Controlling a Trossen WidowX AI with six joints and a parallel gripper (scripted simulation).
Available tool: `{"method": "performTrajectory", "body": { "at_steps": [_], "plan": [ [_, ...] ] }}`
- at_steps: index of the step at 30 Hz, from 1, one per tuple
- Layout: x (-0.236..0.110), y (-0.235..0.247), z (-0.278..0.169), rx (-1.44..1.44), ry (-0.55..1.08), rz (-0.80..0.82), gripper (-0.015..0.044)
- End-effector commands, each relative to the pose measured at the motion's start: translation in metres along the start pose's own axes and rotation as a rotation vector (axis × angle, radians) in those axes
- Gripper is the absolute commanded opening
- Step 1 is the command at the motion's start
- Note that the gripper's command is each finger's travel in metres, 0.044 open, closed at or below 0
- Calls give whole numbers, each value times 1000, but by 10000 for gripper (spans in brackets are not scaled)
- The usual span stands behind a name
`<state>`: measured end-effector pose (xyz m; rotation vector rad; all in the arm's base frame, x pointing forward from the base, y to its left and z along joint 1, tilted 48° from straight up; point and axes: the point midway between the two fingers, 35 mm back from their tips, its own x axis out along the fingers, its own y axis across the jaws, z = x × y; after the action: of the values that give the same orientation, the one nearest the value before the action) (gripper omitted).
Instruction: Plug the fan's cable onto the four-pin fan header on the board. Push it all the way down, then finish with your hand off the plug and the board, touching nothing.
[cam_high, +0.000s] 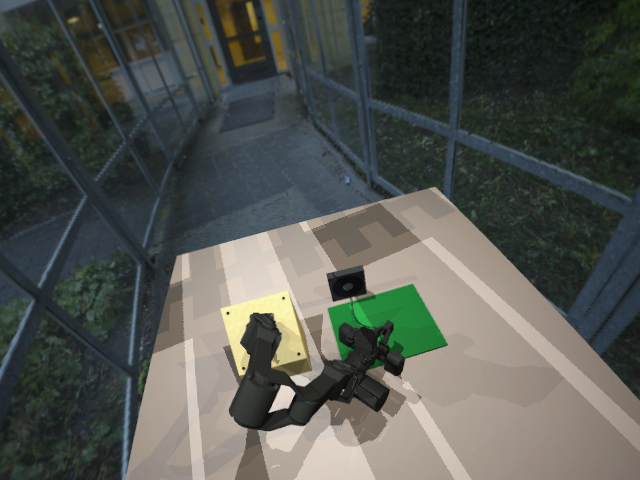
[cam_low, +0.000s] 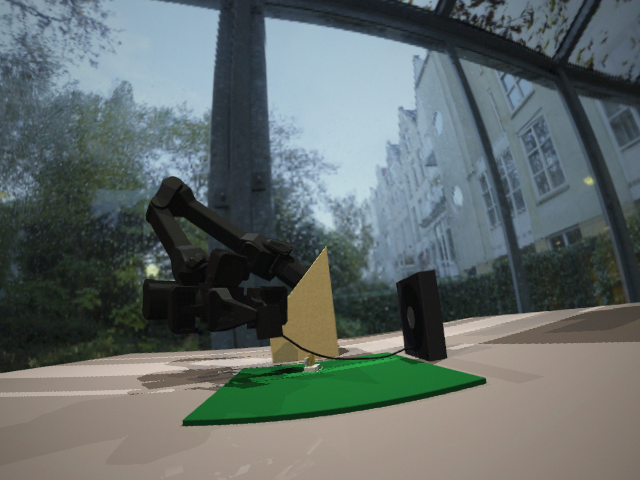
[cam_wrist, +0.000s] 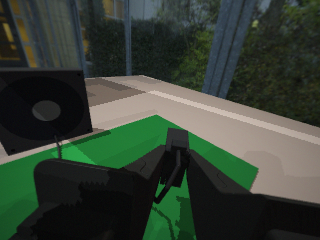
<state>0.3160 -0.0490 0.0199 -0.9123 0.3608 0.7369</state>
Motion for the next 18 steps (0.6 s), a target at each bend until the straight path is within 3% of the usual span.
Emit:
{"method": "performTrajectory", "body": {
  "at_steps": [1,18],
  "plan": [
    [1,-2,-3,-6,-4,-4,0],
    [3,-1,-17,-6,-4,-4,0]
  ]
}}
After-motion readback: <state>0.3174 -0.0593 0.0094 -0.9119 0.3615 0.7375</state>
